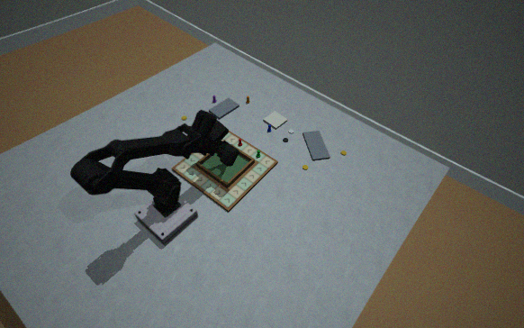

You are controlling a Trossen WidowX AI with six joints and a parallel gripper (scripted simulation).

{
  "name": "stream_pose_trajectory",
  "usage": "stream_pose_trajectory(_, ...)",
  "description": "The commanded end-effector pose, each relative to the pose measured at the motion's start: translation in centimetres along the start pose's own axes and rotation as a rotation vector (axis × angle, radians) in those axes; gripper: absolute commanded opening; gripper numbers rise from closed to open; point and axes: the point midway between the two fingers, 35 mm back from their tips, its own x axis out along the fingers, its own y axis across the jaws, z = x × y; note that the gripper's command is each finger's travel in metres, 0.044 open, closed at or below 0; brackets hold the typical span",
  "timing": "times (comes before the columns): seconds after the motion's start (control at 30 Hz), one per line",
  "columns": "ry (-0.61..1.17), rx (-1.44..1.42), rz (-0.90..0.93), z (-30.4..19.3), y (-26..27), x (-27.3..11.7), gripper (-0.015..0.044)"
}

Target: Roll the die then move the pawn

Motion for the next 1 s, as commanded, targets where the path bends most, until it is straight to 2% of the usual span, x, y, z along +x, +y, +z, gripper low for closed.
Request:
stream_pose_trajectory(0.0,-0.012,0.004,-0.004,0.2,0.0,-2.0,0.0)
stream_pose_trajectory(0.6,-0.012,0.0,0.0,0.1,0.1,-1.8,0.0)
stream_pose_trajectory(0.97,-0.012,0.001,-0.001,1.2,0.1,-2.7,0.0289)
